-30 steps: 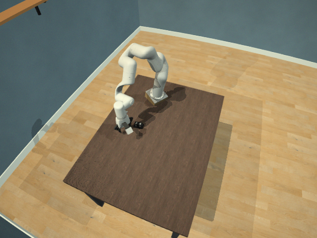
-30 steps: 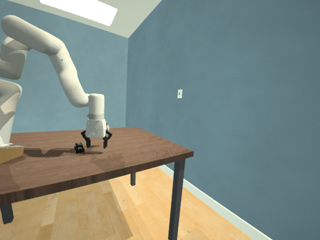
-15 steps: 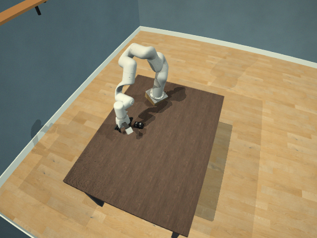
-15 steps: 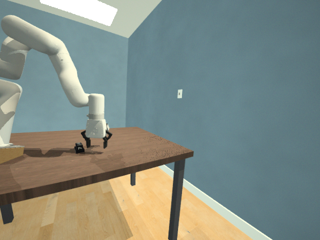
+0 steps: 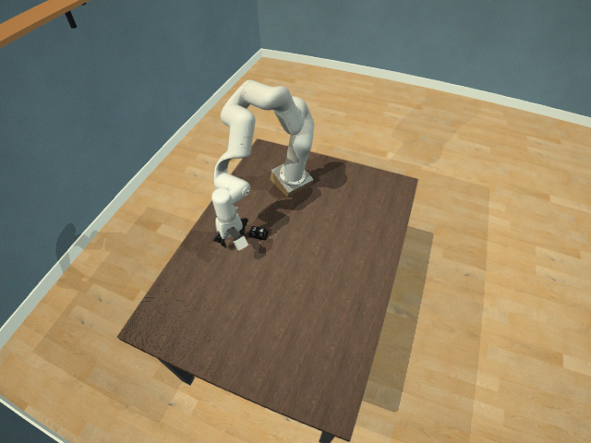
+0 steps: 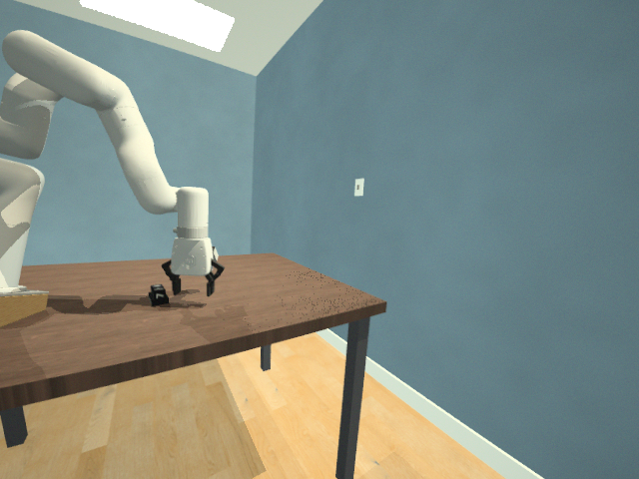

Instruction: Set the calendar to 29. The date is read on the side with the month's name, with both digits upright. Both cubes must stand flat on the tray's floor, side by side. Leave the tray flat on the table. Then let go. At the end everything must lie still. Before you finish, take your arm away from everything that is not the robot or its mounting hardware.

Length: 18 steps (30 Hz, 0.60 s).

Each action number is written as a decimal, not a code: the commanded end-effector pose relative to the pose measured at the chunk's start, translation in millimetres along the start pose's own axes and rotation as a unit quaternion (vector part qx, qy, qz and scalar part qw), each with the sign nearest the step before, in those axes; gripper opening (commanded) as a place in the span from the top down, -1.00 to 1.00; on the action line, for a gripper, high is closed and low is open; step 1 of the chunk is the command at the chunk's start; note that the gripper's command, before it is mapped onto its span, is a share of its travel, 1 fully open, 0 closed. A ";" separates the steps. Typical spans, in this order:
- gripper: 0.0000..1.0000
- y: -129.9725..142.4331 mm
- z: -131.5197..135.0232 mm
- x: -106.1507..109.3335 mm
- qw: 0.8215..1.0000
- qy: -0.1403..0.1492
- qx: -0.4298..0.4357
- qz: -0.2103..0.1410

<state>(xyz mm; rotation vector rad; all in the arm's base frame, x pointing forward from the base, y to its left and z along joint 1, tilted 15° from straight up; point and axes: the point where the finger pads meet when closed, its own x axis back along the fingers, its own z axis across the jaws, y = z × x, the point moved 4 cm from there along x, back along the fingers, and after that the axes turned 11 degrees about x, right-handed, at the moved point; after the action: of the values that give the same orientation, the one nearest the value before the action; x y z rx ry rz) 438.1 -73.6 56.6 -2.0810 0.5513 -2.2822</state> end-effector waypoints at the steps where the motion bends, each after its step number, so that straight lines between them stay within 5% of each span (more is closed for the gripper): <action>1: -1.00 0.2 1.2 1.0 1.000 0.002 0.000 0.000; 18: -1.00 0.2 1.2 22.6 1.000 0.002 0.000 0.000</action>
<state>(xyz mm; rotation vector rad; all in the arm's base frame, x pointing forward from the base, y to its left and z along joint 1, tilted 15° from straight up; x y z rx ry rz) 436.7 -76.8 69.7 -2.0822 0.5499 -2.2830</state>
